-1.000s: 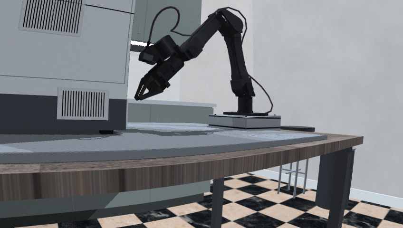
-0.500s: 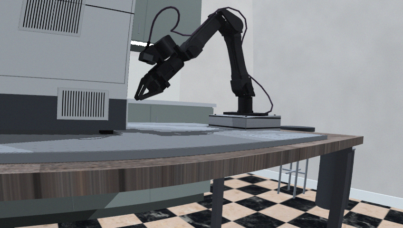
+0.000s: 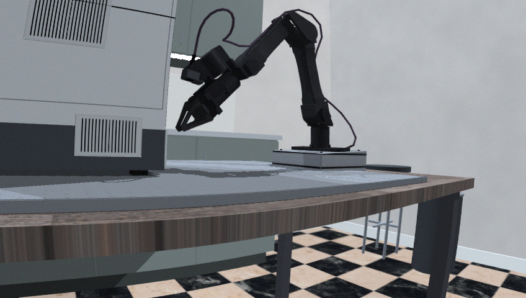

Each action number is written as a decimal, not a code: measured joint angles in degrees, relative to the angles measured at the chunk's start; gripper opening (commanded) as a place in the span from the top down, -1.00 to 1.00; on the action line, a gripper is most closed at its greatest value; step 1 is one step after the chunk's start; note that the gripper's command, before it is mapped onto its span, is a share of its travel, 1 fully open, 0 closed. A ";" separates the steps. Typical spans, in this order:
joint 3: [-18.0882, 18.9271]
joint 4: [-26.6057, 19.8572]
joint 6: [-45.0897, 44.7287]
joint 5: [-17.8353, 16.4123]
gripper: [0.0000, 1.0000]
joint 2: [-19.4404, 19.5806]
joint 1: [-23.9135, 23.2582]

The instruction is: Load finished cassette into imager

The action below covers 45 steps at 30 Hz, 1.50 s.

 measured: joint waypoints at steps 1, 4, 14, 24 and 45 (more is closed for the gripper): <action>0.24 -1.18 0.00 0.00 0.30 -0.22 0.00; 1.62 -6.43 -0.09 0.00 0.30 -1.62 0.00; 9.90 -27.98 -0.42 0.24 0.30 -2.91 0.00; 22.21 -53.40 -0.61 0.70 0.30 0.63 0.00; 7.08 -66.05 -0.61 0.79 0.30 -13.11 0.35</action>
